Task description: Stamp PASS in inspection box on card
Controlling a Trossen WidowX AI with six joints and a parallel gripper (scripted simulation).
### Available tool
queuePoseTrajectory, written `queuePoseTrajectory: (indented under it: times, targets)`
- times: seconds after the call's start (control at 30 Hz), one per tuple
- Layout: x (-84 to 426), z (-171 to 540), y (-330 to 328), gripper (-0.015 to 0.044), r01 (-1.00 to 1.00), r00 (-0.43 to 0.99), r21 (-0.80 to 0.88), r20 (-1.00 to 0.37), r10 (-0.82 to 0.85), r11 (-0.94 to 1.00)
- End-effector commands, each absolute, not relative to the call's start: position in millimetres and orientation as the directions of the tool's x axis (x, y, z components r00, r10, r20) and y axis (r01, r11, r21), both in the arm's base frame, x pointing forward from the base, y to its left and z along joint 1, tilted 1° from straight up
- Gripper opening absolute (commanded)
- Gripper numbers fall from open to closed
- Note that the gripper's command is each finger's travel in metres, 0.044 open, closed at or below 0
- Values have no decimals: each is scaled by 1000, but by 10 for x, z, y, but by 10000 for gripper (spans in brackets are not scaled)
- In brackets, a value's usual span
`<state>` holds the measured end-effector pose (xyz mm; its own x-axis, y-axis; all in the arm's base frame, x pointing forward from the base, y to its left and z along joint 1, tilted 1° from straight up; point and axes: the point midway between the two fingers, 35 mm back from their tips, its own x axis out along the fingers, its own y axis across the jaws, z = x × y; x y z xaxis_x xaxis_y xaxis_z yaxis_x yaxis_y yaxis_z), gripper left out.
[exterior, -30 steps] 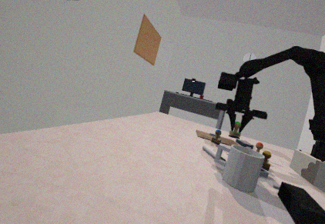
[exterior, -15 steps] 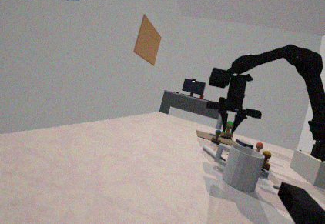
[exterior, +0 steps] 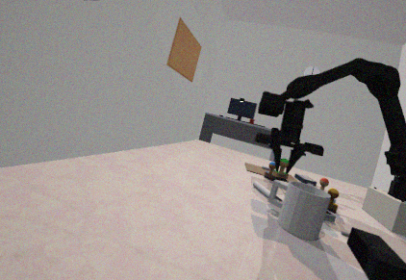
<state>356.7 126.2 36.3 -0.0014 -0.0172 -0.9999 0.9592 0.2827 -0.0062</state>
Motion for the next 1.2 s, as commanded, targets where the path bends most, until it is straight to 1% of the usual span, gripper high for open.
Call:
queuePoseTrajectory:
  times: [0.0, 0.87, 1.17]
  targets:
    - [3569, 298, 1264, 0, 960, -4, -8, -1000, -16, 279]
    - [3569, -100, 1257, 0, 960, -4, -8, -1000, -16, 279]
    - [3572, -70, 1257, 236, 960, -3, -7, -1000, -18, 281]
